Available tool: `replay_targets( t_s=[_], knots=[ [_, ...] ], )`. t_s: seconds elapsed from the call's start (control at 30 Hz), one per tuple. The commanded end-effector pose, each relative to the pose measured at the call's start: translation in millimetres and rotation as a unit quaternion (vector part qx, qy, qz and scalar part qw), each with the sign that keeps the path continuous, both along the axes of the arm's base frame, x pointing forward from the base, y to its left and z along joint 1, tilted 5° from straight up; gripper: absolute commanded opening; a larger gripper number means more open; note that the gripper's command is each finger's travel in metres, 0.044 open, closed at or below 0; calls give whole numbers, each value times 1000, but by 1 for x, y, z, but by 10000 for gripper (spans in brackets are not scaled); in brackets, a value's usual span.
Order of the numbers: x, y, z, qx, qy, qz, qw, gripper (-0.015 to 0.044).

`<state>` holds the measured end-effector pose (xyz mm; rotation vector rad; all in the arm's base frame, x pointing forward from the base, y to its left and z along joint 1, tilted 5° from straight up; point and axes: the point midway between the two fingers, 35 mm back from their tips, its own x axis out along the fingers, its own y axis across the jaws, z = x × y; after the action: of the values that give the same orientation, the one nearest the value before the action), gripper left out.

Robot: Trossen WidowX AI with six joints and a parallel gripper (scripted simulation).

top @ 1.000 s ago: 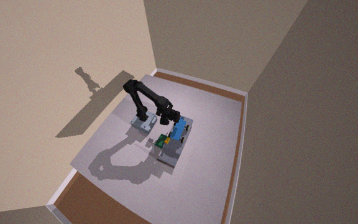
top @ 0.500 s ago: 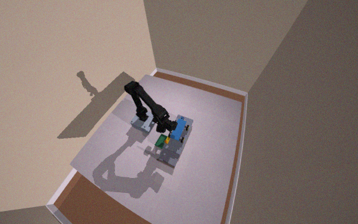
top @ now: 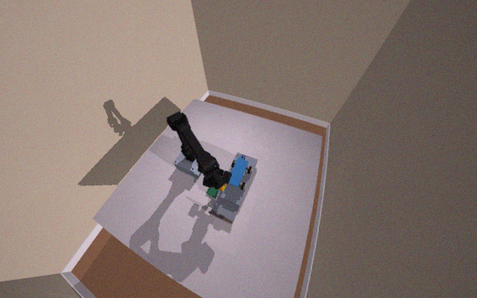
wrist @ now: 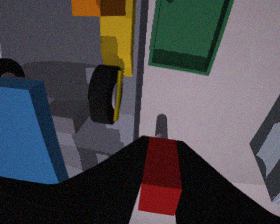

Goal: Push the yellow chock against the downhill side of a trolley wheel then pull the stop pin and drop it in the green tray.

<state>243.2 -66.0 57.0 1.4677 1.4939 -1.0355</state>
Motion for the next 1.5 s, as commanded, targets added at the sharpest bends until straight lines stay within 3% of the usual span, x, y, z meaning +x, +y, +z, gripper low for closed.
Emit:
replay_targets(
  t_s=[0.0, 0.47, 0.97, 1.47],
  knots=[
    [-1, -16, -3, -2, 0, 2, 1000, 0],
    [-4, -50, -11, -8, 6, -17, 1000, 0],
    [-5, -47, -10, -54, 67, -235, 968, 0],
    [-4, -44, -10, -93, 118, -440, 885, 0]
  ],
)
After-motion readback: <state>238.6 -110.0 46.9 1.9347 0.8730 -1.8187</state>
